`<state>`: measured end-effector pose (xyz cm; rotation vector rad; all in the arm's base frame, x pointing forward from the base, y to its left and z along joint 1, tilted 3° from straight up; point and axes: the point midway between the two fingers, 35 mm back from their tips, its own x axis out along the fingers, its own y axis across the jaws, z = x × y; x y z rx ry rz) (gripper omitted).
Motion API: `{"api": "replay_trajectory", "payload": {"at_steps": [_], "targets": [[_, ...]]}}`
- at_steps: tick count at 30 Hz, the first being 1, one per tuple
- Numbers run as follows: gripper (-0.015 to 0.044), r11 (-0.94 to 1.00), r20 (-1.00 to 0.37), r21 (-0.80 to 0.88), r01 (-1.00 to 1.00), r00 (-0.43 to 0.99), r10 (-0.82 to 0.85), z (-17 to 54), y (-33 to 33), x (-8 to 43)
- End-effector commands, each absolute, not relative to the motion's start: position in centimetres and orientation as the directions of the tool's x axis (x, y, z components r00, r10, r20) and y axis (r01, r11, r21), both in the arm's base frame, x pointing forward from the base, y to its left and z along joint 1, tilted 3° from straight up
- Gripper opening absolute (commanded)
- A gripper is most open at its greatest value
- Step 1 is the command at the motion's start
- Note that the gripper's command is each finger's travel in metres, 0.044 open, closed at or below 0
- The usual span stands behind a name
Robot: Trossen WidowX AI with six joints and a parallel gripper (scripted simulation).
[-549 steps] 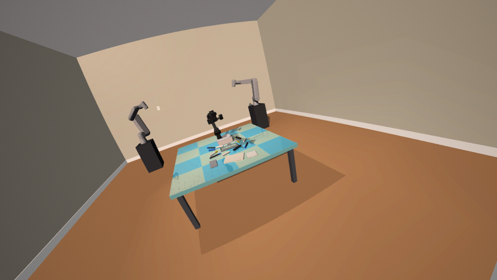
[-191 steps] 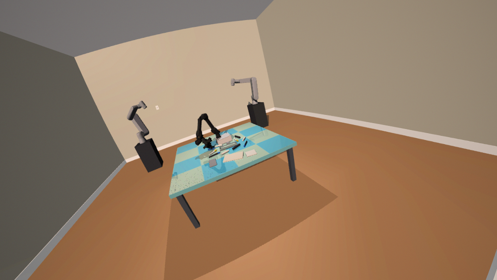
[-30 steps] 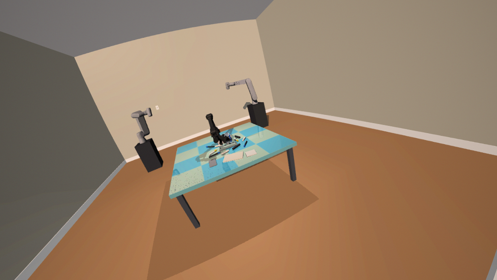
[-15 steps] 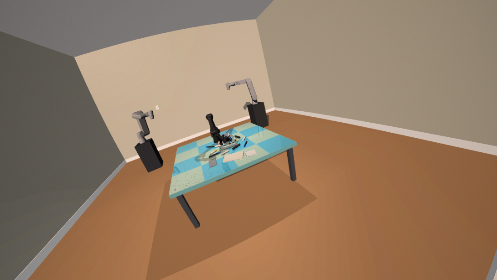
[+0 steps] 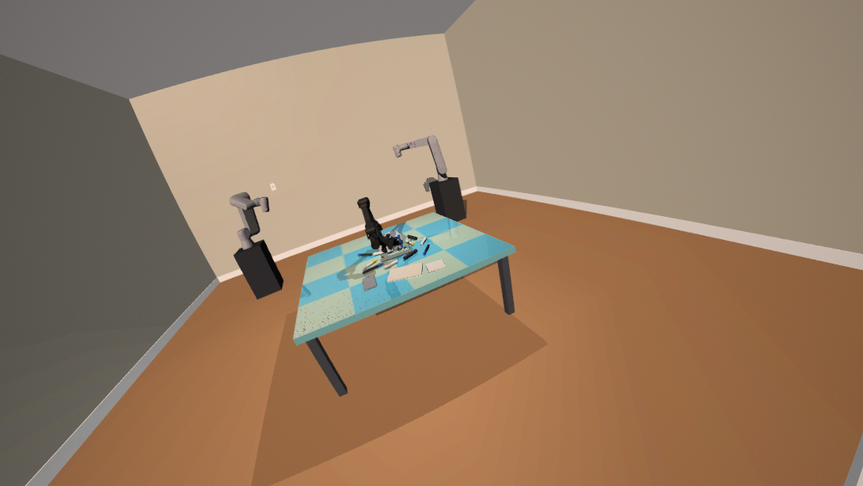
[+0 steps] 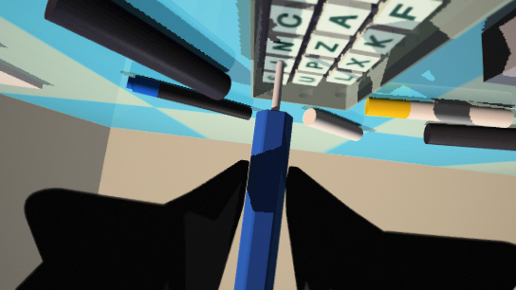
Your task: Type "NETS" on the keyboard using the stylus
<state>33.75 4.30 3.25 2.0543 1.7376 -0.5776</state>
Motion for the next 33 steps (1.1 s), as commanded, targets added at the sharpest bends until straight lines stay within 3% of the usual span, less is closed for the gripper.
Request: {"api": "replay_trajectory", "payload": {"at_steps": [1, 33], "targets": [[0.0081, -0.158, -0.539, 0.024, 0.987, 0.146, 0.829, 2.9, 4.3, 33.6], [0.0081, -0.158, -0.539, 0.024, 0.987, 0.146, 0.829, 1.9, 4.3, 33.6]]}}
